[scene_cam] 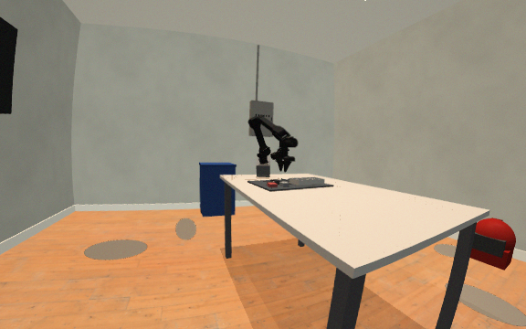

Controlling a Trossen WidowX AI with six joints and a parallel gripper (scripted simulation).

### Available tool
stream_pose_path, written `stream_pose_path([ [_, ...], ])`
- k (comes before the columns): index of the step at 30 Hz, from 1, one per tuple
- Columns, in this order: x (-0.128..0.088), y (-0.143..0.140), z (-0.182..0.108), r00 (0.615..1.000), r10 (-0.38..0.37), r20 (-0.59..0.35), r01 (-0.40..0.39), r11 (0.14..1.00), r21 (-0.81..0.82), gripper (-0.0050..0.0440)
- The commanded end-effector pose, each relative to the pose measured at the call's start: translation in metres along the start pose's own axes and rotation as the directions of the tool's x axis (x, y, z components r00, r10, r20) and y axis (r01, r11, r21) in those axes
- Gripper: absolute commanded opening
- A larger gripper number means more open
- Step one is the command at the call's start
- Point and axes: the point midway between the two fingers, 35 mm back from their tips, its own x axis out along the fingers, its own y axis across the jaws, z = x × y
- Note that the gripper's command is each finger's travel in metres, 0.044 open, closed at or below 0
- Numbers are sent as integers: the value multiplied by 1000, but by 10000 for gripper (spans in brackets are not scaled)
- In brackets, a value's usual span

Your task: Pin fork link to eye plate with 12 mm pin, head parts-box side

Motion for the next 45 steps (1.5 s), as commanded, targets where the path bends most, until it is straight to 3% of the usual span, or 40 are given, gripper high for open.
stream_pose_path([
  [1, -2, 1, 1, 1000, 5, 3, -5, 1000, 5, 336],
  [2, -2, 1, 1, 1000, 5, 3, -5, 1000, 5, 360],
  [4, -2, 1, 1, 1000, 5, 3, -5, 1000, 5, 360],
  [8, -2, 1, 1, 1000, 5, 3, -5, 1000, 5, 440],
  [45, -2, 1, 1, 1000, 5, 3, -5, 1000, 5, 440],
])
